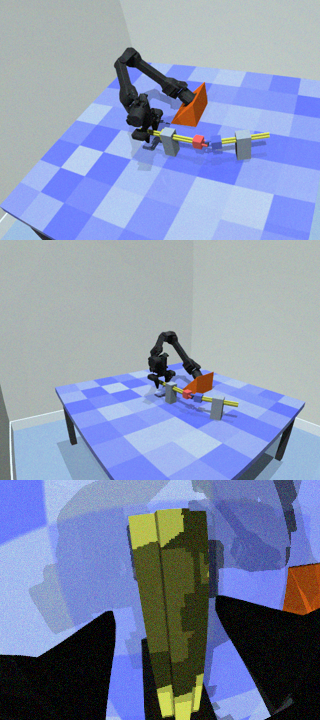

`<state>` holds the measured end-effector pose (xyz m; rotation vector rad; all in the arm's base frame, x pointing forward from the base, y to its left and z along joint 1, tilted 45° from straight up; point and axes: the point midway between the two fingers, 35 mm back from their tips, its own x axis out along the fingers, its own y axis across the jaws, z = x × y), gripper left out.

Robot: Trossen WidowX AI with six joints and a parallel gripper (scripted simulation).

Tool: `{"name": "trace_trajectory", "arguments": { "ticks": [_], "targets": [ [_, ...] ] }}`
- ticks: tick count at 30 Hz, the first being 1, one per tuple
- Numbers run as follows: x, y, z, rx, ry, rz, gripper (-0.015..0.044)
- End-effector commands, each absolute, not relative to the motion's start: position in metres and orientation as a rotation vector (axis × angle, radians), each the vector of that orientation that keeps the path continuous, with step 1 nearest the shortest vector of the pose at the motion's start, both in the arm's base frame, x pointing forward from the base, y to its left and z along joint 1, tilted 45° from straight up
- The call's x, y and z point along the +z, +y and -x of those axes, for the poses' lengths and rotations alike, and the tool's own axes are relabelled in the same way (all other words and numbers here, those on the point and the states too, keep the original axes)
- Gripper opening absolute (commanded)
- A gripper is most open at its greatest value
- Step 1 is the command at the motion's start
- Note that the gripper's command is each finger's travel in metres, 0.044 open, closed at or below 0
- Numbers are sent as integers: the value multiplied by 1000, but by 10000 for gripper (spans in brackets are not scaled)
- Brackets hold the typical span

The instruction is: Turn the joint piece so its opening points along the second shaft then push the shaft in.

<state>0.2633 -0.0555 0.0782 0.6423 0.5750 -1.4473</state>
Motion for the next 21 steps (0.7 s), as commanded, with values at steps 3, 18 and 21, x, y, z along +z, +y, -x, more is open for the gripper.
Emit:
{"name": "trace_trajectory", "arguments": {
  "ticks": [3,18,21],
  "targets": [
    [78,-55,-263,-1447,575,-643,440],
    [99,-35,-262,-1445,581,-644,440],
    [101,-33,-262,-1445,581,-644,440]
  ]
}}
